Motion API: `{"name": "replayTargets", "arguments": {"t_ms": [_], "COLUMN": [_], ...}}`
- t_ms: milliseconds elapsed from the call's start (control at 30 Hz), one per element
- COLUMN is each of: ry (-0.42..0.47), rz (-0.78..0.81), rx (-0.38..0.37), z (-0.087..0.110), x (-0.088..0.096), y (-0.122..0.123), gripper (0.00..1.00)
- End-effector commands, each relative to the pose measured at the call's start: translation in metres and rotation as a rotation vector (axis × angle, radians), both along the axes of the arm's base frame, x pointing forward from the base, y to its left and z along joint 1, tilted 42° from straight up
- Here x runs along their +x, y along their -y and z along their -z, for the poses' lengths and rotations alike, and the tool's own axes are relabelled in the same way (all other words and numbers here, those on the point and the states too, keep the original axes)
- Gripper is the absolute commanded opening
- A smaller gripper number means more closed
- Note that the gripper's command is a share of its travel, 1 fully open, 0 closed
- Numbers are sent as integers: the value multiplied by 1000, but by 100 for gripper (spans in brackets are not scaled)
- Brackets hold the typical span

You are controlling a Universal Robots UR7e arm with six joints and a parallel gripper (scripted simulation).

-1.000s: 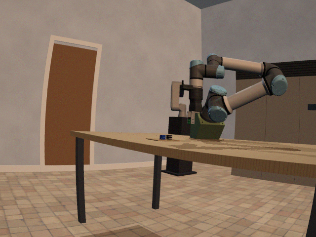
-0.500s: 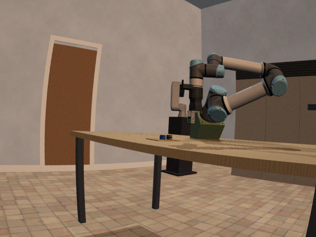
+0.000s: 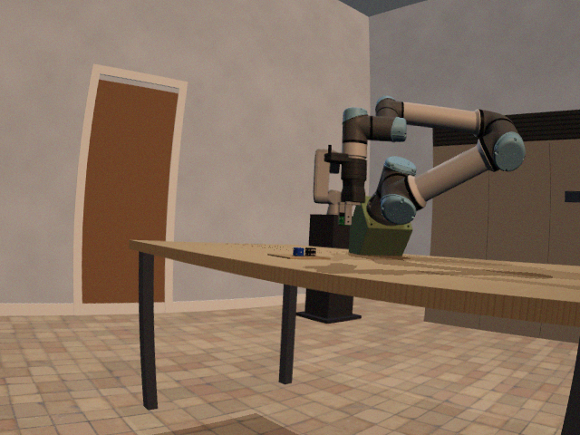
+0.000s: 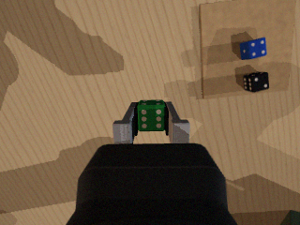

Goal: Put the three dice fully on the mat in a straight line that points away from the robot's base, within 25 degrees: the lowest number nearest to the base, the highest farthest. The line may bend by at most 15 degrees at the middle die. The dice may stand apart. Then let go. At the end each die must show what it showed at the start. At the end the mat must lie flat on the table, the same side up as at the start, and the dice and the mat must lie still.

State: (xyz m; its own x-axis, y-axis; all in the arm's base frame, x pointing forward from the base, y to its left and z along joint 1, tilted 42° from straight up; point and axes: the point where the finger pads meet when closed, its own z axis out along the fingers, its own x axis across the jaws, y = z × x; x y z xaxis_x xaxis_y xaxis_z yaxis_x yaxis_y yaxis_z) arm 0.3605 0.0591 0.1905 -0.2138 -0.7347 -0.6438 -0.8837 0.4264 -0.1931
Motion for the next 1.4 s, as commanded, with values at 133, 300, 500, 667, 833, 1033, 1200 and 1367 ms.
{"name": "replayTargets", "arguments": {"t_ms": [133, 300, 500, 667, 833, 1033, 1200, 1367], "ry": [25, 54, 89, 103, 118, 123, 123, 123], "rz": [-36, -77, -125, -144, -165, -172, -172, -172], "rx": [-21, -44, -71, -81, -92, -96, -96, -96], "z": [5, 17, 38, 48, 61, 66, 66, 66], "x": [18, 37, 56, 63, 70, 72, 72, 72], "y": [32, 68, 110, 127, 145, 151, 151, 151], "gripper": [49, 49, 49, 49, 49, 49, 49, 49]}}
